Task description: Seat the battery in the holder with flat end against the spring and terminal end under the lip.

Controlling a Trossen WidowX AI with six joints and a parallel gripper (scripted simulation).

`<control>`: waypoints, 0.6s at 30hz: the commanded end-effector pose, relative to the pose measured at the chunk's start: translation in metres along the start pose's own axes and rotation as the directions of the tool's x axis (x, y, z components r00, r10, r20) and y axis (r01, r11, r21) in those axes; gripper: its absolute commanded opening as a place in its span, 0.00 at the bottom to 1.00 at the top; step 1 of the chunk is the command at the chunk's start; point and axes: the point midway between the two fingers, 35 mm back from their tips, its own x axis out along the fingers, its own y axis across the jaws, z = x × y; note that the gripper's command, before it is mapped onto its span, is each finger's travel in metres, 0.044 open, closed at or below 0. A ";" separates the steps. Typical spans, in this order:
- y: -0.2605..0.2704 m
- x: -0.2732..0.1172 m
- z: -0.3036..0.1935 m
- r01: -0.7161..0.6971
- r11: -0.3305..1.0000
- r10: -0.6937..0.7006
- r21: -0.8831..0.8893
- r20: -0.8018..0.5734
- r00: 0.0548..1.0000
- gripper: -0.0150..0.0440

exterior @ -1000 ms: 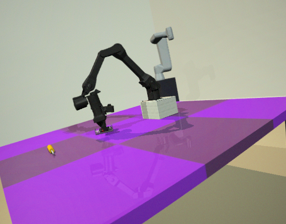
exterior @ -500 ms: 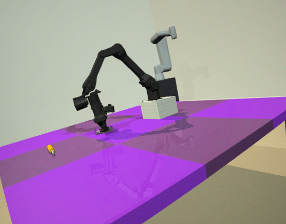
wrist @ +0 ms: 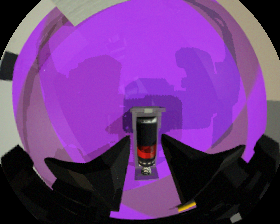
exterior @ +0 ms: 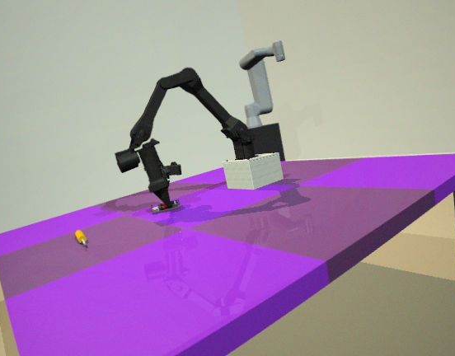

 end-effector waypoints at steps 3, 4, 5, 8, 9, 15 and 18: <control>0.000 -0.004 -0.001 0.002 1.000 -0.002 0.000 -0.009 1.000 0.55; 0.000 -0.002 0.000 0.000 1.000 0.000 0.000 -0.001 1.000 0.60; 0.000 -0.008 0.000 0.001 1.000 -0.001 0.000 -0.002 1.000 0.64; 0.000 -0.039 0.004 0.001 1.000 -0.001 0.000 -0.005 1.000 0.77; 0.000 -0.050 0.006 0.002 1.000 -0.002 0.000 -0.007 1.000 0.82; 0.002 -0.077 0.014 0.002 1.000 -0.002 0.000 -0.009 1.000 1.00; 0.002 -0.077 0.014 0.002 1.000 -0.002 0.000 -0.009 1.000 1.00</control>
